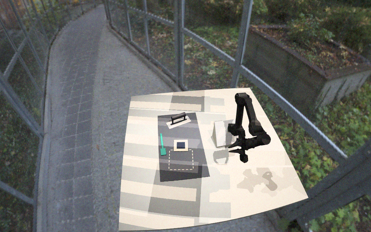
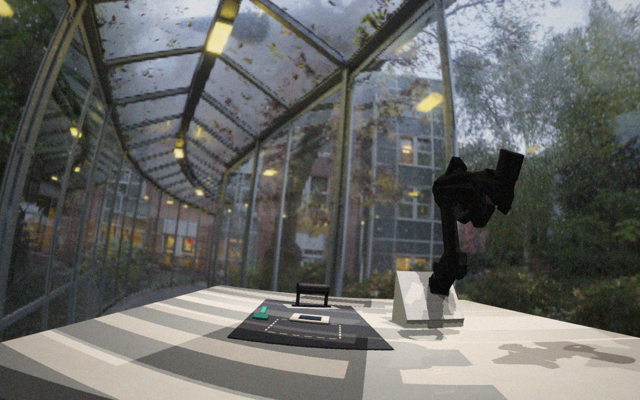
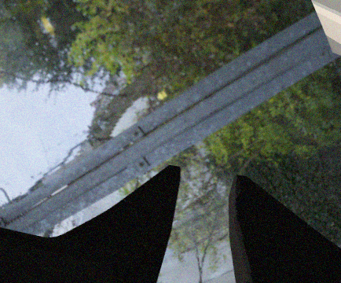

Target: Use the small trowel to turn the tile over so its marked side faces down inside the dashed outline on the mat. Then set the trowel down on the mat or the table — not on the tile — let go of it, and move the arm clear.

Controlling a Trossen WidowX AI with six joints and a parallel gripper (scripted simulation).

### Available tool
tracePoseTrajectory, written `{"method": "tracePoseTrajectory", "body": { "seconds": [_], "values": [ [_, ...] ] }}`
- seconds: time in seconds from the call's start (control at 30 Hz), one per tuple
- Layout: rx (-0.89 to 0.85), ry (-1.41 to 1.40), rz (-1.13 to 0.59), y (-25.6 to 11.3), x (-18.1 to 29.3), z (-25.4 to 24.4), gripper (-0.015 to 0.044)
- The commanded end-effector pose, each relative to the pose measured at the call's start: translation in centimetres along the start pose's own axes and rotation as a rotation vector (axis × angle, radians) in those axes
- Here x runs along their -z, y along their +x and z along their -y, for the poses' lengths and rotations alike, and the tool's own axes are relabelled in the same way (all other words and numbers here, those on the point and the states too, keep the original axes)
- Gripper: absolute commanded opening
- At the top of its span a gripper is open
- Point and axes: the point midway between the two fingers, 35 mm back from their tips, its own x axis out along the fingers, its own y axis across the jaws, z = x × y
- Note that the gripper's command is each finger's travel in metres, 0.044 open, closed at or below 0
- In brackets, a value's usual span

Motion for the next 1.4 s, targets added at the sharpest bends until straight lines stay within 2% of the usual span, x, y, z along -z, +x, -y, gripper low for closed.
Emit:
{"method": "tracePoseTrajectory", "body": {
  "seconds": [0.0, 0.53, 0.67, 1.07, 1.37],
  "values": [
    [0.000, 0.000, 0.000, 0.00, 0.00, 0.00, 0.0100],
    [0.000, 0.000, 0.000, 0.00, 0.00, 0.00, 0.0100],
    [0.000, 0.000, 0.000, 0.00, 0.00, 0.00, 0.0000],
    [0.000, 0.000, 0.000, 0.00, 0.00, 0.00, 0.0000],
    [-0.001, -0.084, -0.003, 0.23, 0.37, 0.63, 0.0231]
  ]
}}
